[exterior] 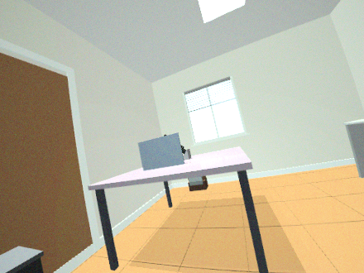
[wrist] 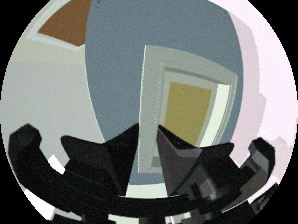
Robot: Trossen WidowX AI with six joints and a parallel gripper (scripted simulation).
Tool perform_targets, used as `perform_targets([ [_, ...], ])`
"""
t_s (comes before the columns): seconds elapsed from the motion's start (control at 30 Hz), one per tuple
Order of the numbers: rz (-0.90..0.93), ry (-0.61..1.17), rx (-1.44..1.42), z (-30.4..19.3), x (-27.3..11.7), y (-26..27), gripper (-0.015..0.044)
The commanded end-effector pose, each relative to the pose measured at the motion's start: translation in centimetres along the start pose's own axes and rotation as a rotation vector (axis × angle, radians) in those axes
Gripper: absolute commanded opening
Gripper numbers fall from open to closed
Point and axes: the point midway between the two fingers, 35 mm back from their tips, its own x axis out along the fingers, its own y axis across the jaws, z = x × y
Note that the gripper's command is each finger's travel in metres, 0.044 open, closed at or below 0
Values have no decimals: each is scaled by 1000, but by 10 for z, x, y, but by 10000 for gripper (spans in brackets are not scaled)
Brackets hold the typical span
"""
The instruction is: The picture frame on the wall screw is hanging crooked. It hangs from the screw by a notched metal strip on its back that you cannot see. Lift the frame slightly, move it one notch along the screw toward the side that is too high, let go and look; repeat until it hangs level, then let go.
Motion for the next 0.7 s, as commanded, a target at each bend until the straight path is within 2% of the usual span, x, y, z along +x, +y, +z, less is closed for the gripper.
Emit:
perform_targets([
  [0.0, 10, 1, -2, -1, 0, 3, 0],
  [0.67, 10, 1, -2, -1, 0, -2, 0],
])
